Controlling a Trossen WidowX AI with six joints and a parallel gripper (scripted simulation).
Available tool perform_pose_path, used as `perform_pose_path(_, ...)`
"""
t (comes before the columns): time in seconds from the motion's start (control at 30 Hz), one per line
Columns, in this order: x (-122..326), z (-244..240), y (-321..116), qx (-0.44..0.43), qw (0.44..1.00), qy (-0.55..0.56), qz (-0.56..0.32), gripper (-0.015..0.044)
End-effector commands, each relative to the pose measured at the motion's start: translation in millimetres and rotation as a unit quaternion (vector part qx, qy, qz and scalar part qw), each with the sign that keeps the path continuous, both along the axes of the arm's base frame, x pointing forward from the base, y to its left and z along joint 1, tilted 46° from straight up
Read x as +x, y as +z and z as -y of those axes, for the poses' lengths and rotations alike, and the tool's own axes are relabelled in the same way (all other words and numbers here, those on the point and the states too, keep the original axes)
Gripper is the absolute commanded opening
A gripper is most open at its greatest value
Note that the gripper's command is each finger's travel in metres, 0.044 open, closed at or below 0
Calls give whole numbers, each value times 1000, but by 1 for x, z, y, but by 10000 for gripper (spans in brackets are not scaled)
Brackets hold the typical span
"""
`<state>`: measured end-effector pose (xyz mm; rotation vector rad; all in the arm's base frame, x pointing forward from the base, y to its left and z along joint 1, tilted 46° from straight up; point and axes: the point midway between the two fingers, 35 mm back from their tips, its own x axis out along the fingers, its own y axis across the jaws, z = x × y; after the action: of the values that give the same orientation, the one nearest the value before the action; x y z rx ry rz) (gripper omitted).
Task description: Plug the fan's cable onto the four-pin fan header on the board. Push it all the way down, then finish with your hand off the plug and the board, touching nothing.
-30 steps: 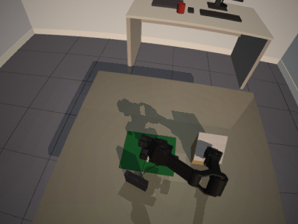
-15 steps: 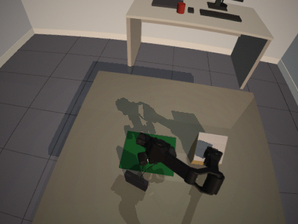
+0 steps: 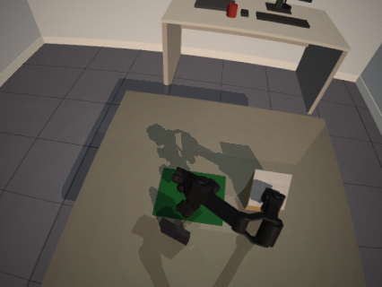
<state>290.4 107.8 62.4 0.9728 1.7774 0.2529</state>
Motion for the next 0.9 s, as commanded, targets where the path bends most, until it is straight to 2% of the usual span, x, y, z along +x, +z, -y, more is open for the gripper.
perform_pose_path(0.0, 4, 1, -1, 5, 998, 45, 48, 0)
perform_pose_path(0.43, 14, 4, -6, 33, 958, 199, 206, 0)
perform_pose_path(0.87, 24, 8, -12, 58, 869, 342, 354, 0)
